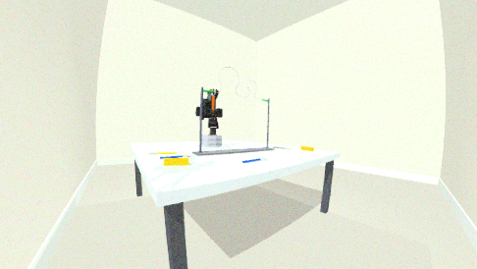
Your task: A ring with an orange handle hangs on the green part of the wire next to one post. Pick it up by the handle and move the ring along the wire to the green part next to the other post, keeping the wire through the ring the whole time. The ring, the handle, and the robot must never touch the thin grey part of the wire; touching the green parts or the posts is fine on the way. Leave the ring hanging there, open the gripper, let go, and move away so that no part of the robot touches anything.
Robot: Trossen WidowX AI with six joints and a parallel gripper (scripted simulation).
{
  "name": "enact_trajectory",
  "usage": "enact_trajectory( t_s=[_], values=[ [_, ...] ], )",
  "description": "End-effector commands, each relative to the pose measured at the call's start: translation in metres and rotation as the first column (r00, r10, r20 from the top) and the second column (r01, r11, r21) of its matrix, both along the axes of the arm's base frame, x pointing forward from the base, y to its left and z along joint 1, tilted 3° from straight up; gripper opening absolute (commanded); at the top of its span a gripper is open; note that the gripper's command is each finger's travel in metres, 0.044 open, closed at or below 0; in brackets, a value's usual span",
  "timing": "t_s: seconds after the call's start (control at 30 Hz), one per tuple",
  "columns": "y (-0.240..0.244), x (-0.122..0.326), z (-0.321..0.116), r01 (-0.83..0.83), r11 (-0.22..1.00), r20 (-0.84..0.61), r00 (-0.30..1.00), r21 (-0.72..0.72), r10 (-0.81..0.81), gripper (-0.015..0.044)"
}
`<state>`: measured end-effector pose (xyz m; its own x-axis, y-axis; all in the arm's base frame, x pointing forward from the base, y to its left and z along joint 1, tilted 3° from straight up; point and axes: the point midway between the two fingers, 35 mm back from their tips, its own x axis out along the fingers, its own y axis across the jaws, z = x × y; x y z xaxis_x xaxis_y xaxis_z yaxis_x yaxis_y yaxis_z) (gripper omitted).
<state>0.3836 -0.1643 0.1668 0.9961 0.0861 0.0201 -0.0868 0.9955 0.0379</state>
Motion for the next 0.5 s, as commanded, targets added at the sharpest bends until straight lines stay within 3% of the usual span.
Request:
enact_trajectory(
  t_s=[0.0,0.47],
  values=[
    [0.005,-0.002,-0.002,0.002,1.000,-0.005,1.000,0.014,-0.002,-0.0150],
    [0.031,-0.004,0.000,0.000,0.994,-0.012,1.000,0.105,0.002,-0.0150]
  ],
)
